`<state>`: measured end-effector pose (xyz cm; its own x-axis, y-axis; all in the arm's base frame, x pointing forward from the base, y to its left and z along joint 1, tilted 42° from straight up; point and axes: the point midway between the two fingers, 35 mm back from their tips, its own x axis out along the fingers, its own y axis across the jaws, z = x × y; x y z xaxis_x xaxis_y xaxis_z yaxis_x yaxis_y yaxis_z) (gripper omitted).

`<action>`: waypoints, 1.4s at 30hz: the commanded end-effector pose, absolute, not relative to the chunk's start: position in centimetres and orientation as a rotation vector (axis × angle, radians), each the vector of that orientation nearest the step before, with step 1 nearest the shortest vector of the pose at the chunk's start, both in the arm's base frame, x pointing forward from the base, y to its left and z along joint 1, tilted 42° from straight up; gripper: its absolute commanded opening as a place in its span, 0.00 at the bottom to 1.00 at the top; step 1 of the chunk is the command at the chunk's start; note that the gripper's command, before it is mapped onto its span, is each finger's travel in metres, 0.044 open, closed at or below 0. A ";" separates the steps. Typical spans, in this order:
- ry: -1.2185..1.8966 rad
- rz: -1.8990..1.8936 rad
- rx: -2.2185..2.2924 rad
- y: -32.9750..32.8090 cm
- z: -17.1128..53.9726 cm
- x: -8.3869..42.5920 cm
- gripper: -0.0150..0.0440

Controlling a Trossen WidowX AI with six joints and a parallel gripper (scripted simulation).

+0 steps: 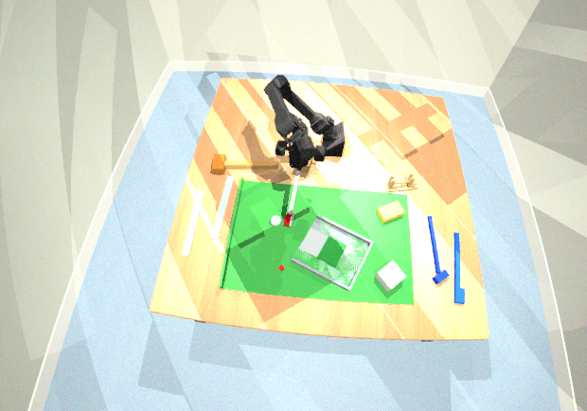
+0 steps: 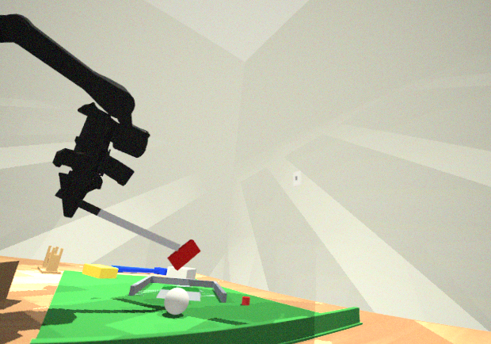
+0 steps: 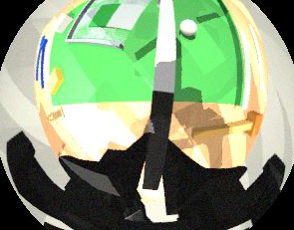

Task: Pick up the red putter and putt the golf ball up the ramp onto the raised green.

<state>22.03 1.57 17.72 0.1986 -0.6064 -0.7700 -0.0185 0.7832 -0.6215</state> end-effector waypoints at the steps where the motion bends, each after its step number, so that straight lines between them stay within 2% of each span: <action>1: 1.265 -0.544 -0.476 0.0 19.1 21.2 0.25; 10: 1.196 -0.675 -0.348 -2.1 20.6 19.9 0.25; 42: 1.192 -0.677 -0.349 -6.3 15.8 21.2 0.25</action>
